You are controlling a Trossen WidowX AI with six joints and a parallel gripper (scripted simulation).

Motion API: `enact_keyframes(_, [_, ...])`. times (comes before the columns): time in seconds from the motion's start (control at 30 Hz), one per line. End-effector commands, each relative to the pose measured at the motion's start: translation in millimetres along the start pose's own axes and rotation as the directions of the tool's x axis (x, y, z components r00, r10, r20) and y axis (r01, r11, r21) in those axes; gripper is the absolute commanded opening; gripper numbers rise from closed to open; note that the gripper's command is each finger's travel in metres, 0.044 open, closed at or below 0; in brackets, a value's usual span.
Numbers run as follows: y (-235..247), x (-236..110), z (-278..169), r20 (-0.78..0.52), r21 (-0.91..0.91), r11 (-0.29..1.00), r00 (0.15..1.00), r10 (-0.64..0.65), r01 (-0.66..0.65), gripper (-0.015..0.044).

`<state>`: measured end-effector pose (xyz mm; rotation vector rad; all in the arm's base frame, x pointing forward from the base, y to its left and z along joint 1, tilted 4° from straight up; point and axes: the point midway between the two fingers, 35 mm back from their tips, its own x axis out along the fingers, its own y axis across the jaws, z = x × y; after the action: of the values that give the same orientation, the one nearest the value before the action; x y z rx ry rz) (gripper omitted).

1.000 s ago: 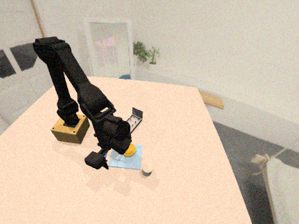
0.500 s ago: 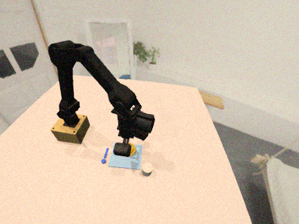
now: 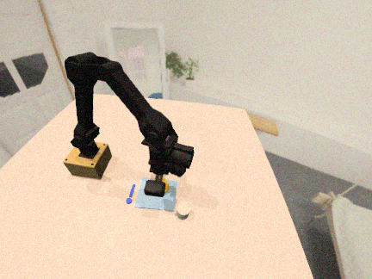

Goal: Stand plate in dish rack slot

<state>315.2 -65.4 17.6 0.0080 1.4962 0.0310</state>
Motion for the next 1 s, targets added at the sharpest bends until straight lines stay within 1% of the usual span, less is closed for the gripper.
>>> enact_keyframes(0.0, [1.0, 6.5, -0.2, 0.001, -0.003, 1.0, 1.0, 0.005, -0.005, 0.04])
enact_keyframes(0.73, [2.1, 41.1, -2.2, 0.0, -0.003, 1.0, 1.0, 0.006, -0.006, 0.04])
enact_keyframes(0.97, [2.1, 42.1, -2.4, 0.0, -0.003, 1.0, 1.0, 0.006, -0.006, 0.04])
